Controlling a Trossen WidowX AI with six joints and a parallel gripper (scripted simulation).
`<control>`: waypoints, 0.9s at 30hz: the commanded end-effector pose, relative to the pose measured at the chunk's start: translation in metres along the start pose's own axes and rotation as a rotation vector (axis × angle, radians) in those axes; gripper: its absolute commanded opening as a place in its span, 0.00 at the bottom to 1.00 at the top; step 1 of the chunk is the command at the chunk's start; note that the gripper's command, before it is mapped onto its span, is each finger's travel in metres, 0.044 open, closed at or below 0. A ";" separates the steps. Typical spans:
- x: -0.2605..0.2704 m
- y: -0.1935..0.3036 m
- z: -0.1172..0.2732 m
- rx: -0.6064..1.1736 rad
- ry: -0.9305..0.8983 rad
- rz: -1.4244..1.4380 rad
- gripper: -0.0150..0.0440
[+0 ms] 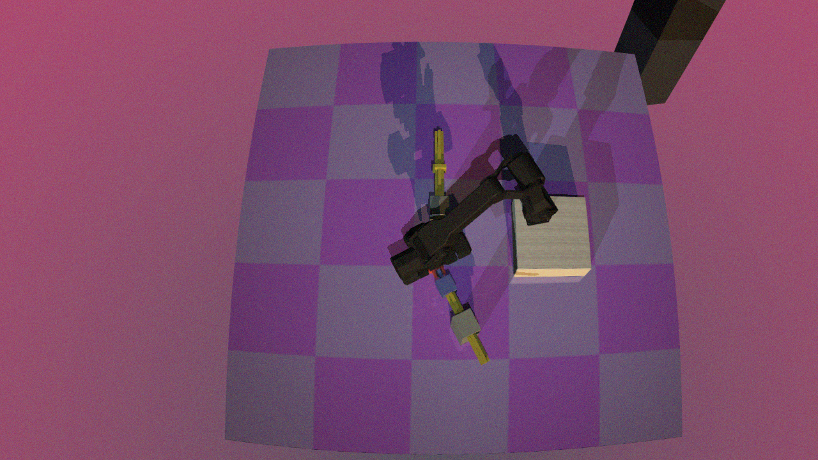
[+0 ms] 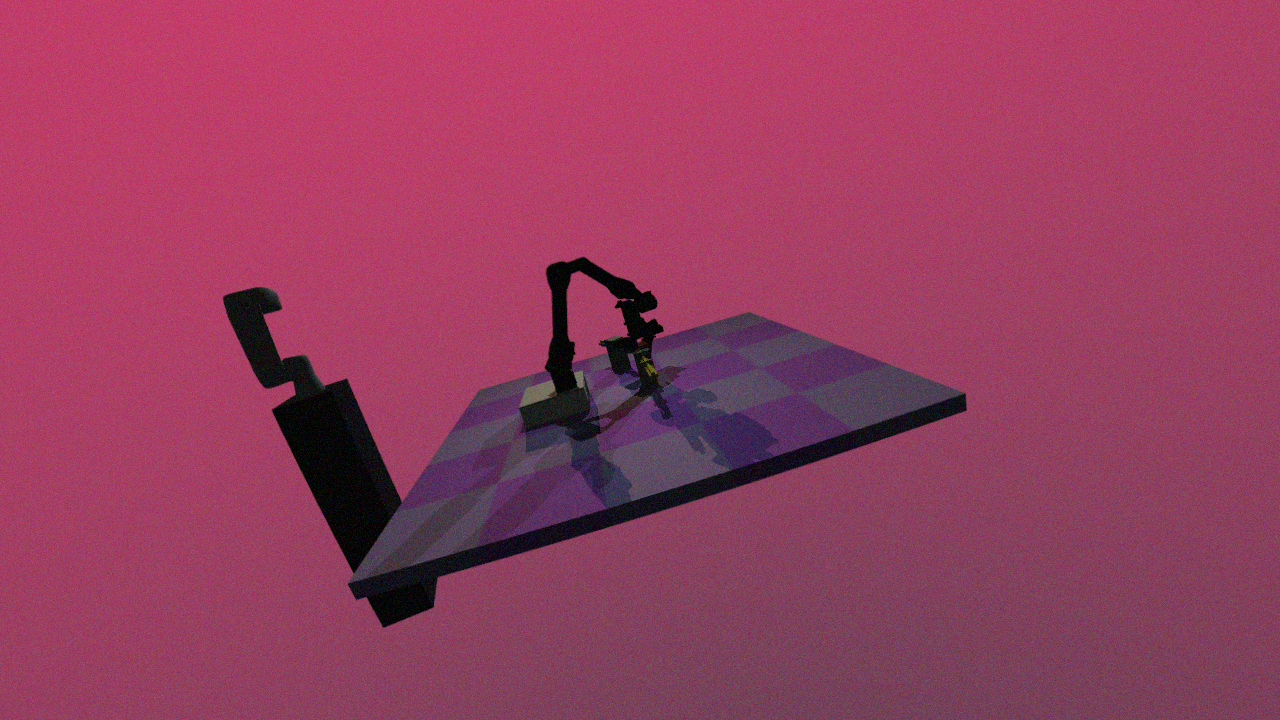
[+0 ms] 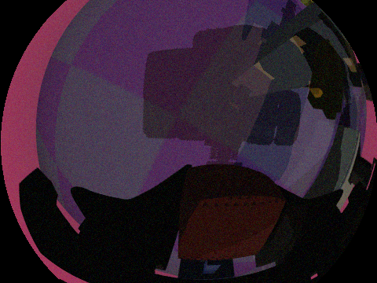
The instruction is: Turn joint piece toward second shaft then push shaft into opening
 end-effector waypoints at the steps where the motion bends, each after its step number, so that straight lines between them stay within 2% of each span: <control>1: -0.002 0.002 0.001 -0.026 0.011 -0.081 0.25; 15: -0.006 0.010 0.003 -0.100 0.062 -0.323 0.25; 27: -0.006 0.011 0.003 -0.106 0.065 -0.345 0.25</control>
Point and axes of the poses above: the point midway between the two fingers, 35 mm back from their tips, its own z axis back along the fingers, its own x axis across the jaws, y = z × x, the point moved 9 cm from there along z, back along the fingers, and after that the axes turned 5 degrees about z, right-handed, at the moved point
